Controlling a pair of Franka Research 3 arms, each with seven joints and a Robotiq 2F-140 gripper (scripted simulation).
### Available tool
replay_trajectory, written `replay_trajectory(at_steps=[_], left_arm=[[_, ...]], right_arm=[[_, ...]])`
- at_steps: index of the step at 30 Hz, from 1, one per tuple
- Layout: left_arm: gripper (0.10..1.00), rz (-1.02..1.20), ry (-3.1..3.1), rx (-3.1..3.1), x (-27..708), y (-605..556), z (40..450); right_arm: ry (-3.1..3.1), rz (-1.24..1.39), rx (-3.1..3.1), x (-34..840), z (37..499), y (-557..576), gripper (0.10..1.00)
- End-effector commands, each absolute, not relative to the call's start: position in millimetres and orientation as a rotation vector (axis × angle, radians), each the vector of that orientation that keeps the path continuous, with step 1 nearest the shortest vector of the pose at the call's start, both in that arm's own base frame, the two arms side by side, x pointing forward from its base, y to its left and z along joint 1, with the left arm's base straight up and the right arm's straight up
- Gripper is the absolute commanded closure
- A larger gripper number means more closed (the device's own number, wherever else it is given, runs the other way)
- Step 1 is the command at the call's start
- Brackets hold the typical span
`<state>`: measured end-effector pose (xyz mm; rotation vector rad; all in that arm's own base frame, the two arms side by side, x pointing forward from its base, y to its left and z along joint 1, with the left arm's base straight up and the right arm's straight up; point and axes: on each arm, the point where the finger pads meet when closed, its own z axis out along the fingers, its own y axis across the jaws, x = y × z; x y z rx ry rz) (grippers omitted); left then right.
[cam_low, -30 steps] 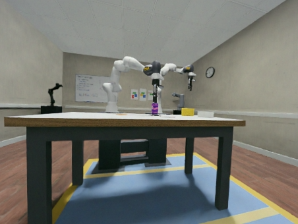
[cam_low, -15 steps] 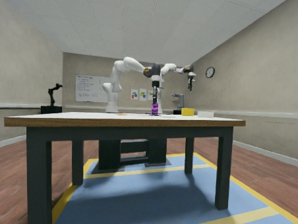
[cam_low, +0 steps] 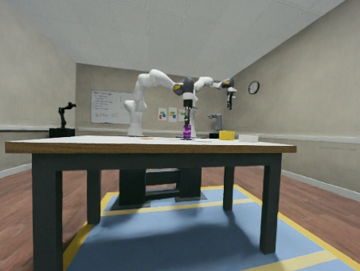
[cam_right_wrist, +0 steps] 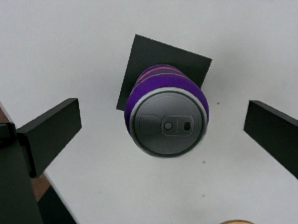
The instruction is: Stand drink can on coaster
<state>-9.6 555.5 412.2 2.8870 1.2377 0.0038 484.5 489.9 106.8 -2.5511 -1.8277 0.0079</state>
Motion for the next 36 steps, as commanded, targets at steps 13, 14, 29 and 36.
replay_trajectory(at_steps=[13, 14, 29, 36], left_arm=[[0.098, 0.000, 1.232, 2.890, -11.6, 554.4, 413.0], [0.098, 0.000, 1.232, 2.890, -11.6, 554.4, 413.0], [0.098, 0.000, 1.232, 2.890, -11.6, 554.4, 413.0], [0.098, 0.000, 1.232, 2.890, -11.6, 554.4, 413.0]], right_arm=[[-1.824, 0.001, -2.557, 485.8, 100.2, 490.1, 0.098], [-1.824, 0.001, -2.557, 485.8, 100.2, 490.1, 0.098], [-1.824, 0.001, -2.557, 485.8, 99.9, 490.1, 0.098], [-1.824, 0.001, -2.557, 485.8, 99.9, 490.1, 0.098]])
